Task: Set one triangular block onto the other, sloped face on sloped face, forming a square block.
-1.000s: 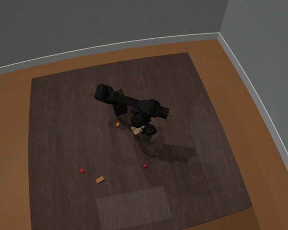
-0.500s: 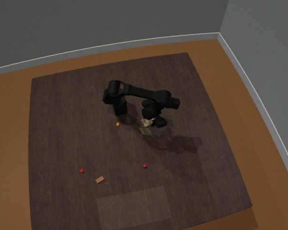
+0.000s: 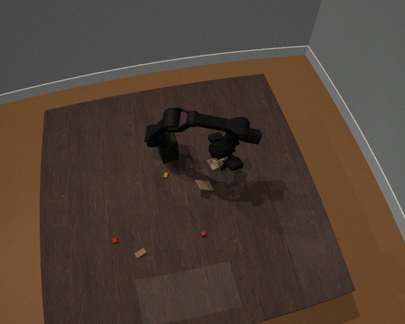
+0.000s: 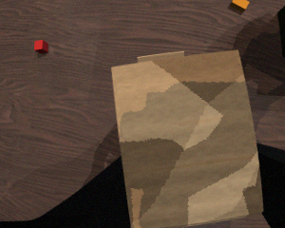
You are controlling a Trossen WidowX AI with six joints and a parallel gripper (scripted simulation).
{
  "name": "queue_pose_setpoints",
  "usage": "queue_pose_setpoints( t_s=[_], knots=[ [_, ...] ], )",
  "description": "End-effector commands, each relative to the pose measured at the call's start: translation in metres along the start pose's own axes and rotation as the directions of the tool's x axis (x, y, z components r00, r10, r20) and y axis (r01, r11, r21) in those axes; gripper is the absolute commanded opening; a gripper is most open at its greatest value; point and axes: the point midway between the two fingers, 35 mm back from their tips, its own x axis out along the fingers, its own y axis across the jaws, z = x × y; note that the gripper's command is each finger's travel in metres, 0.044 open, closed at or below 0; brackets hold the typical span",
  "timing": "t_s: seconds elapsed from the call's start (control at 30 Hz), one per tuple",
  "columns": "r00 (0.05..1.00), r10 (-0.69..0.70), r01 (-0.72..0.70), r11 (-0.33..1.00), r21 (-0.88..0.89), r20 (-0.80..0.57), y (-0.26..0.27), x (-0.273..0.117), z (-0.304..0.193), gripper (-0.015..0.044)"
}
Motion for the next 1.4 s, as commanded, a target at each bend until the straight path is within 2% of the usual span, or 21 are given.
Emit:
queue_pose_setpoints(
  t_s=[0.0, 0.4, 0.77, 1.37],
  knots=[
    [1.000, -0.010, 0.010, 1.000, 0.009, 0.005, 0.001, 0.012, -0.001, 0.0000],
    [0.998, -0.040, 0.040, 0.999, 0.016, 0.037, -0.002, 0.070, 0.002, 0.0000],
    [0.998, -0.044, 0.044, 0.999, 0.016, 0.043, -0.004, 0.104, 0.004, 0.0000],
    [0.998, -0.039, 0.039, 0.999, 0.016, 0.050, -0.002, 0.107, 0.004, 0.0000]
  ],
)
